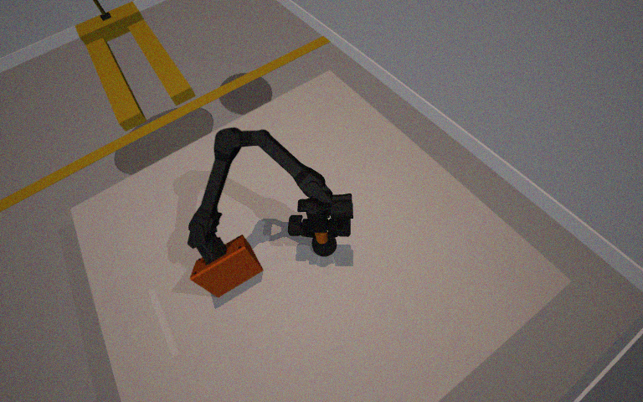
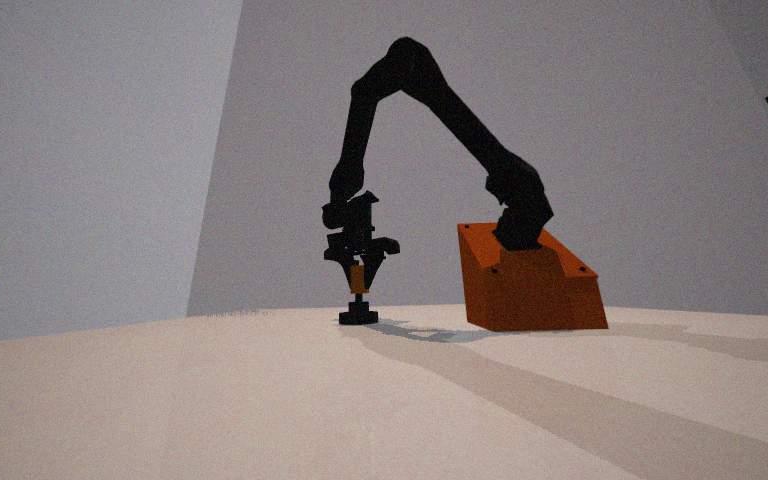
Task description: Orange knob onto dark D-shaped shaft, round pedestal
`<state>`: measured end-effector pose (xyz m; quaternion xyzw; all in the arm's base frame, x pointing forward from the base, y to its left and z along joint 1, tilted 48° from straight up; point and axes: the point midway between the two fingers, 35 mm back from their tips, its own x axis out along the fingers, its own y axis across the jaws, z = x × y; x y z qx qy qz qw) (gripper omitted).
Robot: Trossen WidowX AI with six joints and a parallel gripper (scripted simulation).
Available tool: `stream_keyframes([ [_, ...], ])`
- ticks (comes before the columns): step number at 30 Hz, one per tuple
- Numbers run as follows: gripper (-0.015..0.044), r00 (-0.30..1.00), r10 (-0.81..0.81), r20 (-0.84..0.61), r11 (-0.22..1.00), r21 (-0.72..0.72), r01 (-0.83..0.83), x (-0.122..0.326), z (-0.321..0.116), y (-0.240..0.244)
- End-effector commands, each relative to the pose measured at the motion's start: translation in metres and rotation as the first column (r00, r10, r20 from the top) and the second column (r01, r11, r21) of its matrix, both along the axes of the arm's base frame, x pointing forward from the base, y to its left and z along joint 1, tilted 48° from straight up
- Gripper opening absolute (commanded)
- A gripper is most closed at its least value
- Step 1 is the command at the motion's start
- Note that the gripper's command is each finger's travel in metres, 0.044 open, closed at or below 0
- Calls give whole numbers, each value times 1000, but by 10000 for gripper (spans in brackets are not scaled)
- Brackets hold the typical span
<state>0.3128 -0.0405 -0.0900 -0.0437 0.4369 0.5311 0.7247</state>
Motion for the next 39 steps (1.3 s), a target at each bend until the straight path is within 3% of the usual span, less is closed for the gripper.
stream_keyframes([
  [1,0,1000,4,5,1000,2,-4,-1,0,0],
  [22,0,1000,4,5,1000,2,-4,2,3,-3],
  [29,0,979,139,149,990,-20,-138,5,2,-4],
  [39,0,977,146,156,989,-21,-144,7,1,-3],
])
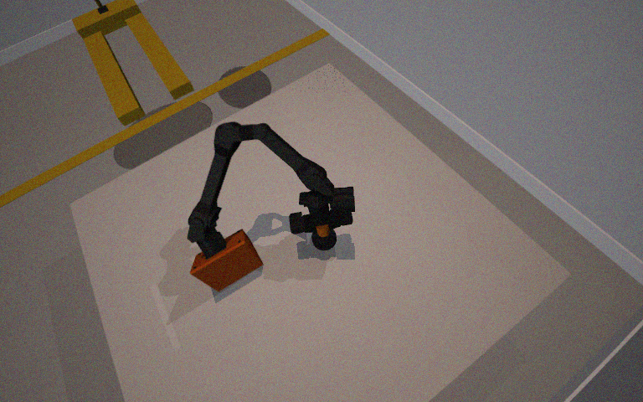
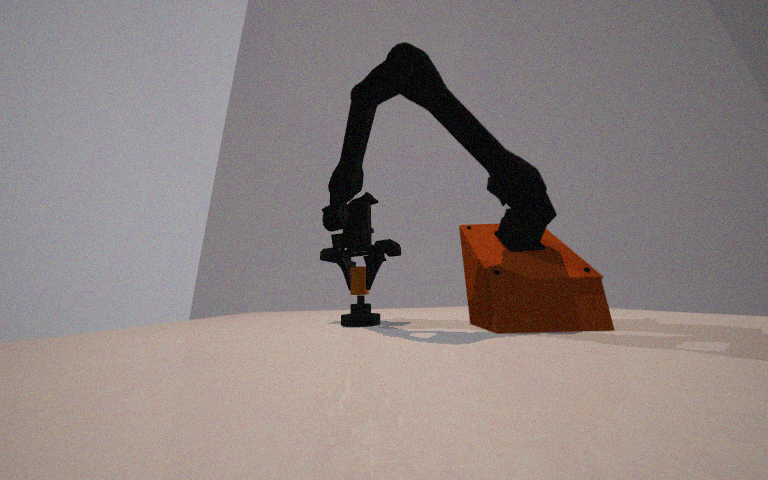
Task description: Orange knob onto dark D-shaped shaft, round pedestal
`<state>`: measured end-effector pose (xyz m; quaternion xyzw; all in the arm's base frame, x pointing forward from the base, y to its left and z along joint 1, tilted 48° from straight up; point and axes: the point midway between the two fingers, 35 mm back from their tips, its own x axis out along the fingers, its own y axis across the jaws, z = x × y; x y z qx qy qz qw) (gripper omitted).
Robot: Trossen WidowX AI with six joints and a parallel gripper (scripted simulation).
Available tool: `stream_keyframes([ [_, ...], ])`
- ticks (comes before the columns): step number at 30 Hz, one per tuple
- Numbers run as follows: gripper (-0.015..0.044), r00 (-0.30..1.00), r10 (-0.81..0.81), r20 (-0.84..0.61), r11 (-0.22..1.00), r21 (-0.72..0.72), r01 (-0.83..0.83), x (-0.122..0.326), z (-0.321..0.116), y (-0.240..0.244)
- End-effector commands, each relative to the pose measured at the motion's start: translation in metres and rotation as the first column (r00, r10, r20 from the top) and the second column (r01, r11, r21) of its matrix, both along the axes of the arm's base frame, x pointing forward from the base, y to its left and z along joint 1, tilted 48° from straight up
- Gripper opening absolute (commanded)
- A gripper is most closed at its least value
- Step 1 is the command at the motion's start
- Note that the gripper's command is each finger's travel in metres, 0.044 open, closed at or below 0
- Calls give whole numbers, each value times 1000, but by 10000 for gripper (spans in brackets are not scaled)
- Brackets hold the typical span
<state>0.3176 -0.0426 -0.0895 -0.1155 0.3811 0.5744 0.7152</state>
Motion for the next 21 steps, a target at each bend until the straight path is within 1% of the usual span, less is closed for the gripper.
stream_keyframes([
  [1,0,1000,6,13,1000,-2,-6,2,1,-1],
  [21,0,1000,6,13,1000,-1,-6,-5,0,2],
])
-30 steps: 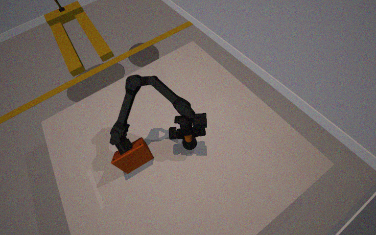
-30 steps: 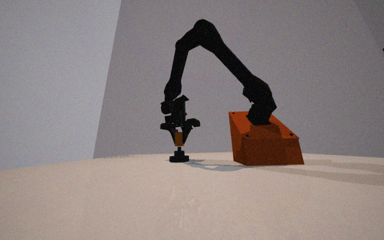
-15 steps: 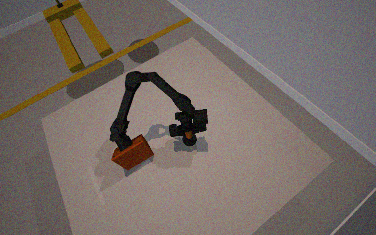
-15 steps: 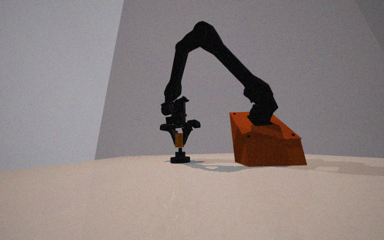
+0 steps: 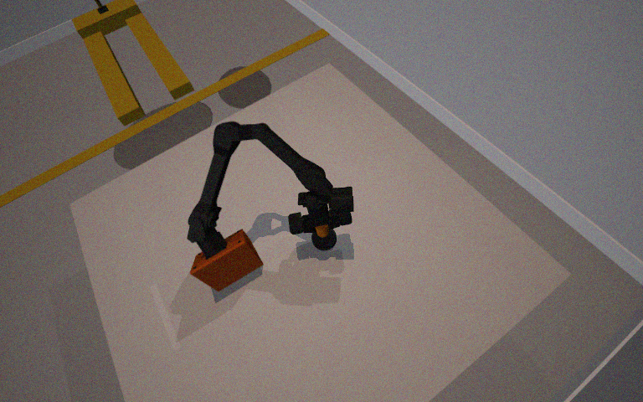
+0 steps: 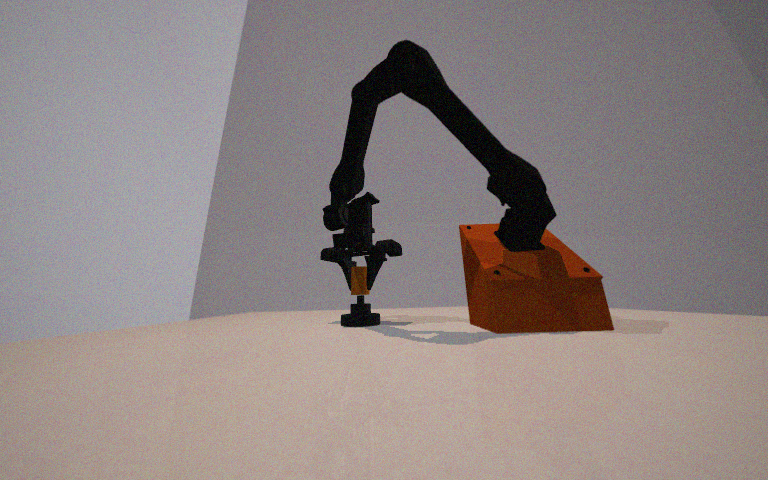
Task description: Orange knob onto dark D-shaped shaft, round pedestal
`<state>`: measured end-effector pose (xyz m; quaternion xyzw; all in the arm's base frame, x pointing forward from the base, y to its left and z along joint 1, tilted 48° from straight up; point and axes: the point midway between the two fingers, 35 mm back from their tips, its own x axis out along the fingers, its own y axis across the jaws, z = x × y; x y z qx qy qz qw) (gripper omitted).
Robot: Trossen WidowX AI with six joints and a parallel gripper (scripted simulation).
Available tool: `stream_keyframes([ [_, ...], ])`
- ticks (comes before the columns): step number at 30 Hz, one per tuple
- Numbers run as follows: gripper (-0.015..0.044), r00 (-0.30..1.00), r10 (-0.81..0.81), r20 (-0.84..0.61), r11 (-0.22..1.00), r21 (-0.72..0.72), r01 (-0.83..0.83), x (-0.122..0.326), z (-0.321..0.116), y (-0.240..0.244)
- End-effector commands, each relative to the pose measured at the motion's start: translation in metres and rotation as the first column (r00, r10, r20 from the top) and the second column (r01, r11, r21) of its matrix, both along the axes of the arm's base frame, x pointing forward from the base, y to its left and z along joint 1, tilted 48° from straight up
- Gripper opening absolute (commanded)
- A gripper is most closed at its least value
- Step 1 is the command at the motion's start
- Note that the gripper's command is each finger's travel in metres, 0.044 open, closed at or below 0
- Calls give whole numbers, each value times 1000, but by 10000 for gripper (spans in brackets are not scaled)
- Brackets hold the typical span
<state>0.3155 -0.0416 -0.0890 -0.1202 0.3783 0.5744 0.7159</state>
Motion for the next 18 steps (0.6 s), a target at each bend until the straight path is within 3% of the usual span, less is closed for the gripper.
stream_keyframes([
  [1,0,1000,2,3,1000,2,-2,-3,0,0],
  [18,0,1000,2,3,1000,2,-2,0,1,-2],
])
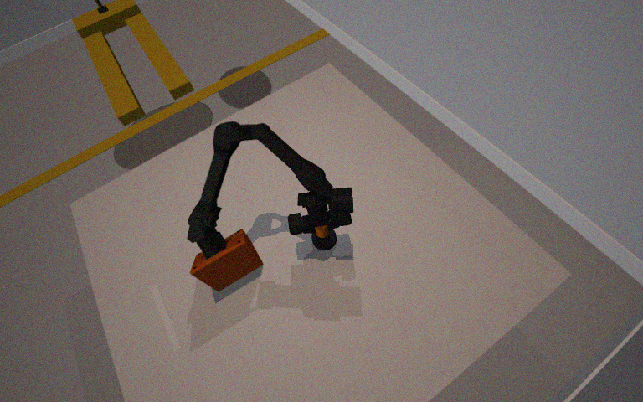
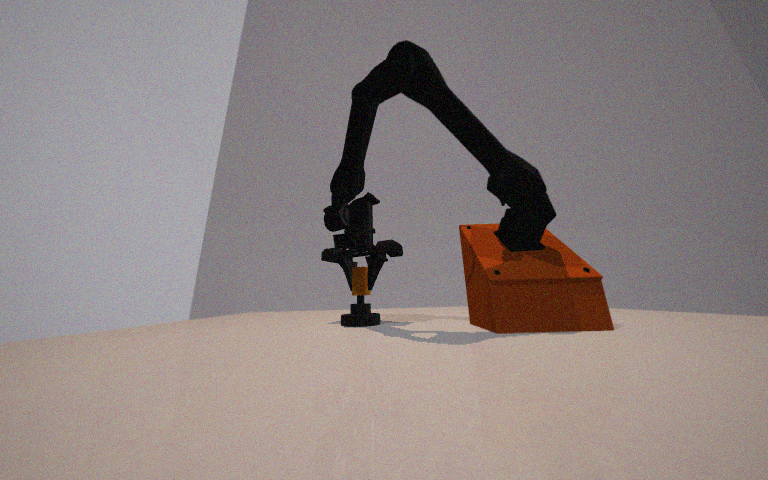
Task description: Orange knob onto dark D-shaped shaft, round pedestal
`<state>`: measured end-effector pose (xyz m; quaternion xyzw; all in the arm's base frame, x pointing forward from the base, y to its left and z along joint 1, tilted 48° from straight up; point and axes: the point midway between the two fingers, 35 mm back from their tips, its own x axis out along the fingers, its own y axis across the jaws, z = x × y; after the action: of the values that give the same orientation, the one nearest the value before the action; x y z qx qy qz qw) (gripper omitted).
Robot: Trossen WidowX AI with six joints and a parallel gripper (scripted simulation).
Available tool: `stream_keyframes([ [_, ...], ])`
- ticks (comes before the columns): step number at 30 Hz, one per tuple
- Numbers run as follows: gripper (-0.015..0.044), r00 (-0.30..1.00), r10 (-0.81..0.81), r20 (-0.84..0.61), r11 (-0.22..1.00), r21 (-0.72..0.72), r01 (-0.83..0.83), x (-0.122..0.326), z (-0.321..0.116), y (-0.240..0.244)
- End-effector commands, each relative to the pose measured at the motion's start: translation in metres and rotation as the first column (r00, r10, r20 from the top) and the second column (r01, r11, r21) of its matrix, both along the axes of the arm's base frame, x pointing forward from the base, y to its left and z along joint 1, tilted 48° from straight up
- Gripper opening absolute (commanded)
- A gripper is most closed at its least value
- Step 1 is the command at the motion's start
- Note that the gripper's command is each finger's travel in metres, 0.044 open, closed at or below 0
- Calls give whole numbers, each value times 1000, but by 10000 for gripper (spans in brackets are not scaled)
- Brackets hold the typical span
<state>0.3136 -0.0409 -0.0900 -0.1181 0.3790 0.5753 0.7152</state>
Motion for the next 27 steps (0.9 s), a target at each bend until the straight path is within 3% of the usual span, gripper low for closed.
stream_keyframes([
  [1,0,1000,2,7,1000,-1,-2,2,2,-3],
  [10,0,977,144,159,990,-23,-142,5,2,-2],
  [27,0,977,144,159,990,-23,-142,5,2,-3],
])
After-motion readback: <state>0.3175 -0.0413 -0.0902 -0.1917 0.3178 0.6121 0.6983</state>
